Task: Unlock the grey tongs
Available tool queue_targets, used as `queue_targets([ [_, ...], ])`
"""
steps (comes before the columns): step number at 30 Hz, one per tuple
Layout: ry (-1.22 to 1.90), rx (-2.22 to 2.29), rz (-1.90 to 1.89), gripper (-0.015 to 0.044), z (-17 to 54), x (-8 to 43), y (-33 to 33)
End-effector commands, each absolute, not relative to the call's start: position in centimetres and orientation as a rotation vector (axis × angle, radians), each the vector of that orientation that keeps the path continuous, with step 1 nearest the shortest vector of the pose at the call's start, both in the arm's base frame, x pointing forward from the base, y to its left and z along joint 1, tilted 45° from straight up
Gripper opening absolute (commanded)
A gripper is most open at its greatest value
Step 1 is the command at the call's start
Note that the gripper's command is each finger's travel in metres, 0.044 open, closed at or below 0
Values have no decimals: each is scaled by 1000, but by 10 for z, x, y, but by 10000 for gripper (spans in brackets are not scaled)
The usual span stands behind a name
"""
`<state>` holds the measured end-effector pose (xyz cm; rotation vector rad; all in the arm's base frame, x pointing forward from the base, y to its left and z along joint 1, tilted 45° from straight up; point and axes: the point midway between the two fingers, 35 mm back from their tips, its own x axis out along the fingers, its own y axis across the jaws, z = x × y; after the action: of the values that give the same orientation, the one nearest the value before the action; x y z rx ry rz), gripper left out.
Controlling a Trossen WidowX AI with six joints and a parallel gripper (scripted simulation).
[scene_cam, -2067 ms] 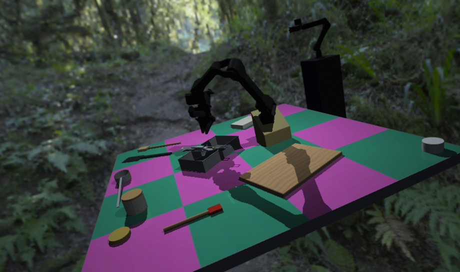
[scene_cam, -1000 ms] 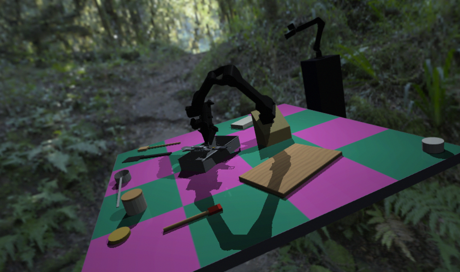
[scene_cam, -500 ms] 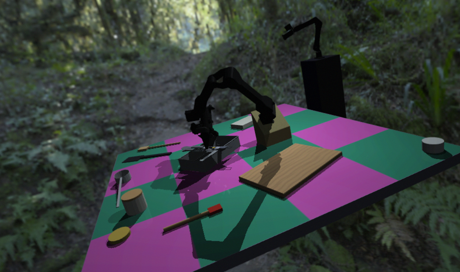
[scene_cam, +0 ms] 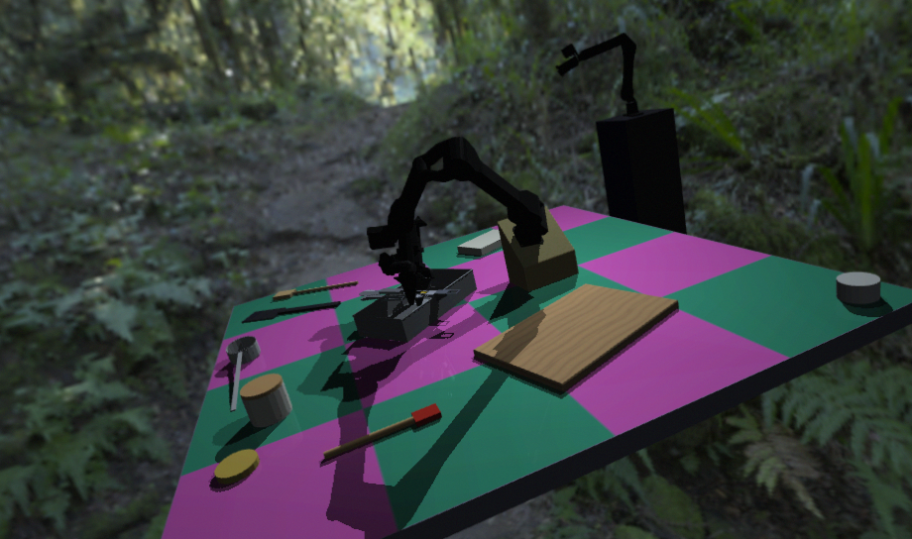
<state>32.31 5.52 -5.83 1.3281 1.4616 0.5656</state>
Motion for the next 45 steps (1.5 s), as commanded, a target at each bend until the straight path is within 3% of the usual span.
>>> queue_targets([
  [1,1466,1335,572,260,-59,322,63],
  [4,1467,1336,575,260,-59,322,66],
  [9,1462,1330,571,129,-59,323,61],
  [22,1462,1330,571,42,-59,323,61],
  [29,1463,1329,569,-142,-56,324,57],
  [37,1467,1333,572,-150,-6,329,10],
  [45,1467,1333,572,-150,-4,329,8],
])
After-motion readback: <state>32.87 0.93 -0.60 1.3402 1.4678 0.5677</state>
